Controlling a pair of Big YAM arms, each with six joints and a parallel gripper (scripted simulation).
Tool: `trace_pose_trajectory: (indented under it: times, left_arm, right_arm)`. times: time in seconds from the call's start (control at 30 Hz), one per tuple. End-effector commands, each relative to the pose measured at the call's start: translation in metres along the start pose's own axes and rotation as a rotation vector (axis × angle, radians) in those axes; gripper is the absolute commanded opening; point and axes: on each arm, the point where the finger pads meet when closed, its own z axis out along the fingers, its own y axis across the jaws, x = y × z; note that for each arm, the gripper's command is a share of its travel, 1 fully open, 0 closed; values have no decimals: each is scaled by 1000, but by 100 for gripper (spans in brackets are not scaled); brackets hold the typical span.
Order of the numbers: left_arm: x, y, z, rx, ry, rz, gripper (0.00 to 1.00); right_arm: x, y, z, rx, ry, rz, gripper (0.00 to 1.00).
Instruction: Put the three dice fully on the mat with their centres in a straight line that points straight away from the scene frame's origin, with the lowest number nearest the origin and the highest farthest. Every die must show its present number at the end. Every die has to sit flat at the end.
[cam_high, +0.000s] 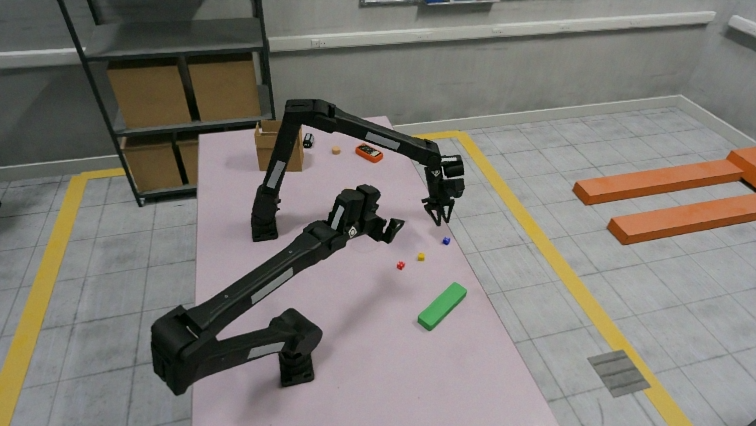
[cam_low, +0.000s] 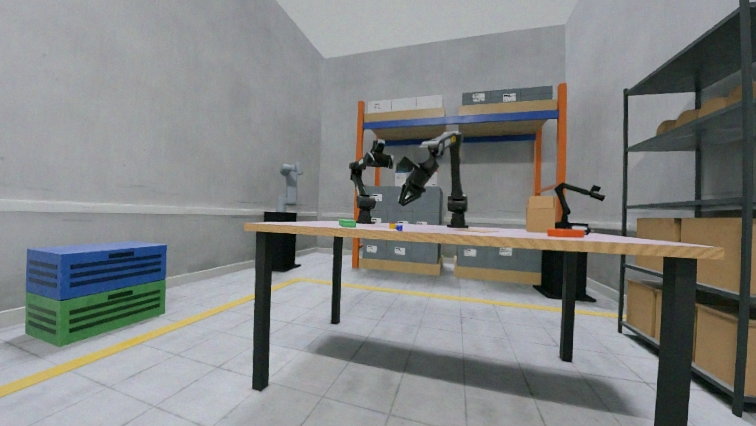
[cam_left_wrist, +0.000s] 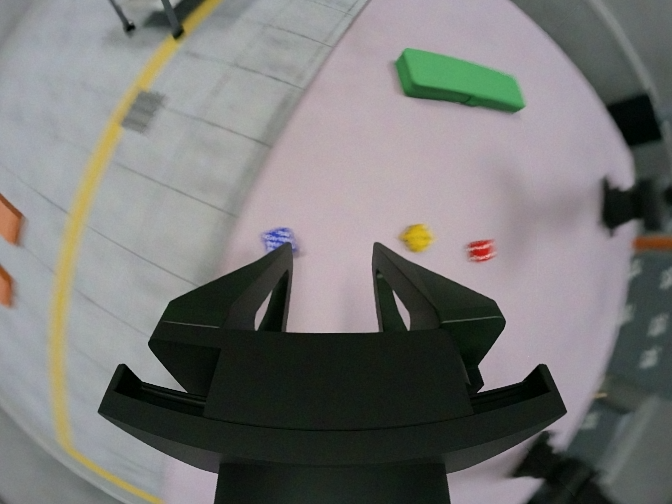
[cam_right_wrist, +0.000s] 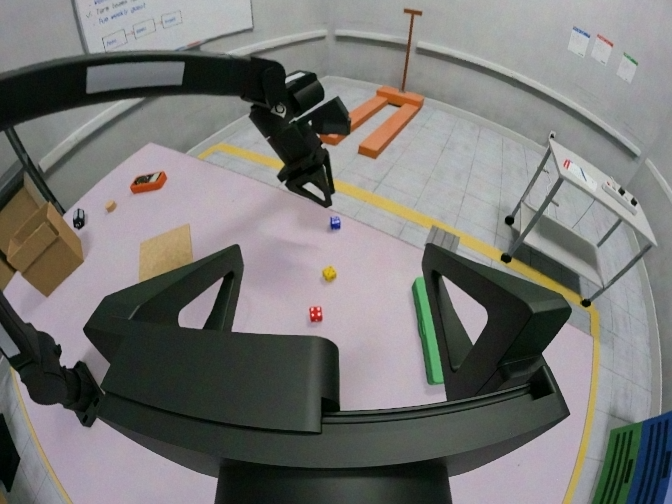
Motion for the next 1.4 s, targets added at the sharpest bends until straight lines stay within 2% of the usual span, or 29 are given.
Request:
trace_pose_trajectory:
  times: [0.0,0.27,0.33,0.4,0.53,0.83,0.9,1.1,1.37]
  left_arm:
    - [-15,-19,8,57,18,-268,44]
    - [-16,-41,17,42,98,-677,44]
    - [-16,-41,17,42,98,-677,44]
    - [-13,-40,19,15,114,-780,44]
    - [-12,-42,27,-60,143,-940,44]
    - [10,-52,42,-248,221,-1308,44]
    - [10,-52,42,-248,221,-1308,44]
    - [25,-56,55,-410,237,-1587,44]
    - [29,-65,61,-594,174,-1895,44]
  right_arm:
    - [-20,-5,3,9,-6,12,100]
    - [-5,-6,14,11,26,3,100]
    - [-5,-6,14,11,26,3,100]
    - [-3,-5,16,7,29,-3,100]
    - [19,-5,23,2,67,-11,100]
    - [37,-3,33,-16,95,-22,100]
    - [37,-3,33,-16,95,-22,100]
    - [52,-3,40,-26,114,-28,100]
    - [66,-3,49,-35,125,-34,100]
